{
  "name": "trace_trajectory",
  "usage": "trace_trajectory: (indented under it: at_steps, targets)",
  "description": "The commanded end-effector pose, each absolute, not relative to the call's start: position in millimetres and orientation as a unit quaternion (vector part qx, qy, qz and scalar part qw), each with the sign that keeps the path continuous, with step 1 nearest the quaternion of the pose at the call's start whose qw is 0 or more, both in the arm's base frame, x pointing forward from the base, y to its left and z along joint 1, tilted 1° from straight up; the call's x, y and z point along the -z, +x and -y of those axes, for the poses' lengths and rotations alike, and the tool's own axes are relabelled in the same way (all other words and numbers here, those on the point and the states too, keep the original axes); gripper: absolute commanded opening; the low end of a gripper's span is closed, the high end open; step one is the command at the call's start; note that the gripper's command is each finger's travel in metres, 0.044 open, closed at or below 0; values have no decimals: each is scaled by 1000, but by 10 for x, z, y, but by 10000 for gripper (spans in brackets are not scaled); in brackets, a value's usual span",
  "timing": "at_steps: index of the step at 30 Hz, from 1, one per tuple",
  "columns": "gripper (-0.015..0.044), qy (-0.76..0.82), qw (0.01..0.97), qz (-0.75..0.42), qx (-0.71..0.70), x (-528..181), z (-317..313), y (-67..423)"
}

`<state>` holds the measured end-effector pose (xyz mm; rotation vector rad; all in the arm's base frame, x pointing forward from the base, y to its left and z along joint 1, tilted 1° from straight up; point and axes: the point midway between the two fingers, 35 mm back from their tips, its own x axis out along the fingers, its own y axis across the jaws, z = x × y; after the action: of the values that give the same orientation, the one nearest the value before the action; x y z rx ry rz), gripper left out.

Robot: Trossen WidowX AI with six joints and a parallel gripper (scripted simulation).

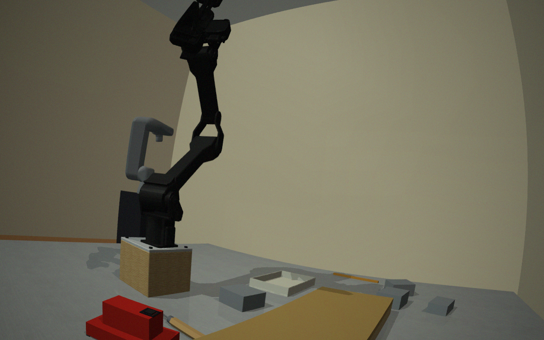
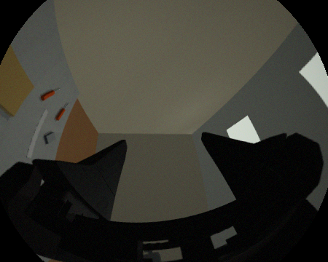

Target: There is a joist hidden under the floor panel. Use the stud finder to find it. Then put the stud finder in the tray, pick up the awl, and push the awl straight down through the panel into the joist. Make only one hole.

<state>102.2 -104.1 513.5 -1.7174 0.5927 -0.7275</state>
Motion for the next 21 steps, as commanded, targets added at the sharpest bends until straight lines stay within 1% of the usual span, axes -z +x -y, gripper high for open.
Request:
trace_trajectory:
  at_steps: [1,6,11,16,21]
  targets:
    - [440,-672,631,-273,276,-4771,1558,1190]
    - [440,-591,708,-314,226,-4161,2128,1422]
    - [440,-503,766,-363,170,-3414,2536,1633]
    - [440,-407,805,-417,107,-2572,2743,1800]
    - [440,-306,824,-475,39,-1696,2732,1888]
